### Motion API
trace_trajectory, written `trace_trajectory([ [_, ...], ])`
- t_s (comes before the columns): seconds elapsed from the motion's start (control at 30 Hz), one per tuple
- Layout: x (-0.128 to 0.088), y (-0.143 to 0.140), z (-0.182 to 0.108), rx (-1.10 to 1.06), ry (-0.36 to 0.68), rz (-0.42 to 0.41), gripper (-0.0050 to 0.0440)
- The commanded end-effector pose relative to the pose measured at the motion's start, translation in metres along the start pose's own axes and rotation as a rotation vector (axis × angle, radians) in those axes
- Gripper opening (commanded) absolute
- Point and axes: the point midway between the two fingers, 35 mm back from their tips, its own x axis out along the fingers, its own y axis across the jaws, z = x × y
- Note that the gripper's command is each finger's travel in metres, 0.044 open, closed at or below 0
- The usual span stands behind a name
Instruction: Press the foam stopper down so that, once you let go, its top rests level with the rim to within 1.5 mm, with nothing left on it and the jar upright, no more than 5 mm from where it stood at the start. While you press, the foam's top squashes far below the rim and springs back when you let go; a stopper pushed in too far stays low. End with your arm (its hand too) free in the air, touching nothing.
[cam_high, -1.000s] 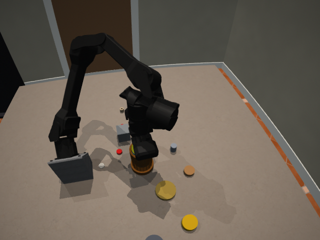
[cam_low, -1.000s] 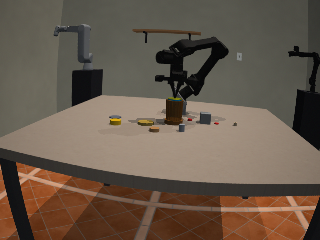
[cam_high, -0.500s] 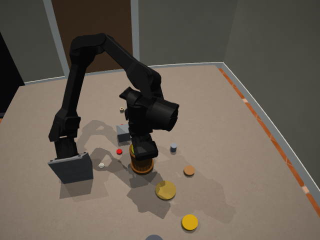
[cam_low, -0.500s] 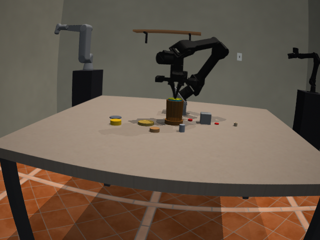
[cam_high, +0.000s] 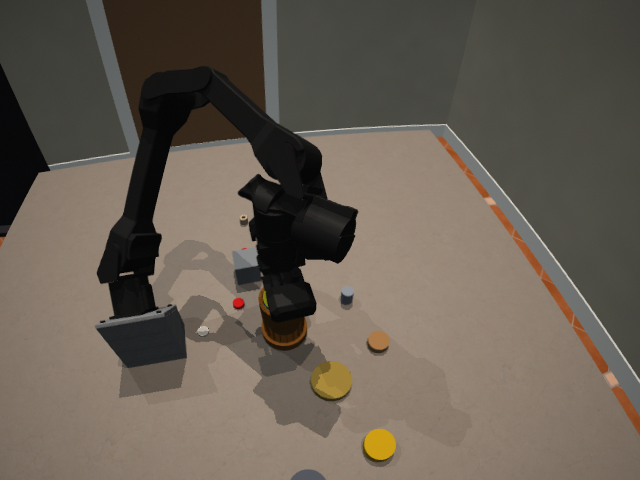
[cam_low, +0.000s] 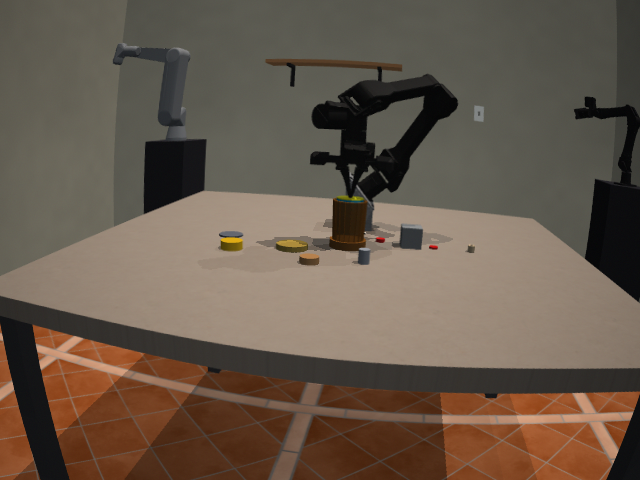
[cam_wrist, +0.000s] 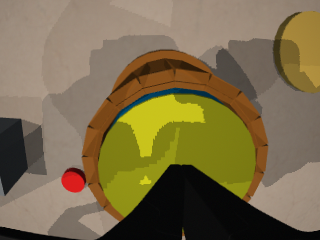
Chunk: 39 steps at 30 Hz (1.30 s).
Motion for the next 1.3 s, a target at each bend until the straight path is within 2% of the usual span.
trace_trajectory([
  [0.0, 0.0018, 0.0008, -0.0012, 0.004, 0.002, 0.003, 0.0000],
  [1.27, 0.0051, 0.0011, -0.0021, 0.004, 0.002, 0.003, 0.0000],
])
